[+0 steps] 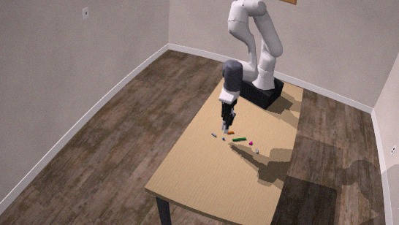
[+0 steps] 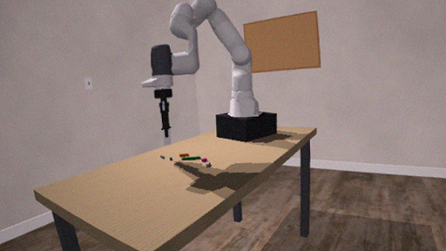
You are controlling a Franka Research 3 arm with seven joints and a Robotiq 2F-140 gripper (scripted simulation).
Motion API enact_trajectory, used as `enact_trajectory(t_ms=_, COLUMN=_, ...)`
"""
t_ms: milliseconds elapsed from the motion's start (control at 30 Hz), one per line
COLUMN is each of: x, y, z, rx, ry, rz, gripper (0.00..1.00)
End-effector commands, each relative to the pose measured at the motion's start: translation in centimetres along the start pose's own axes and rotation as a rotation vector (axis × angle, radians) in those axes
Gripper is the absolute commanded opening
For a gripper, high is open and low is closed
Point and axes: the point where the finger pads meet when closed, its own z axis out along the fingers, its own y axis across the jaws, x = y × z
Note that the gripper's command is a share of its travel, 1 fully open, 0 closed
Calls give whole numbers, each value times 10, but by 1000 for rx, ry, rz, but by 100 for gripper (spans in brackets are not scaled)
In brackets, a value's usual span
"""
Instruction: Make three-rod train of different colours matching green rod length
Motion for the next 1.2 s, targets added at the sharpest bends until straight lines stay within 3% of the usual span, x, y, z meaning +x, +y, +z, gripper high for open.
enact_trajectory(t_ms=0, x=-5, y=5, z=-12, rx=-12, ry=-20, rz=-32, gripper=15)
enact_trajectory(t_ms=300, x=-5, y=5, z=-20, rx=-12, ry=-20, rz=-32, gripper=15)
enact_trajectory(t_ms=333, x=-5, y=5, z=-20, rx=-12, ry=-20, rz=-32, gripper=100)
enact_trajectory(t_ms=967, x=-5, y=5, z=-20, rx=-12, ry=-20, rz=-32, gripper=100)
enact_trajectory(t_ms=1067, x=-23, y=-19, z=-15, rx=-15, ry=-25, rz=-205, gripper=100)
enact_trajectory(t_ms=1167, x=-31, y=-29, z=-13, rx=-15, ry=-27, rz=-284, gripper=100)
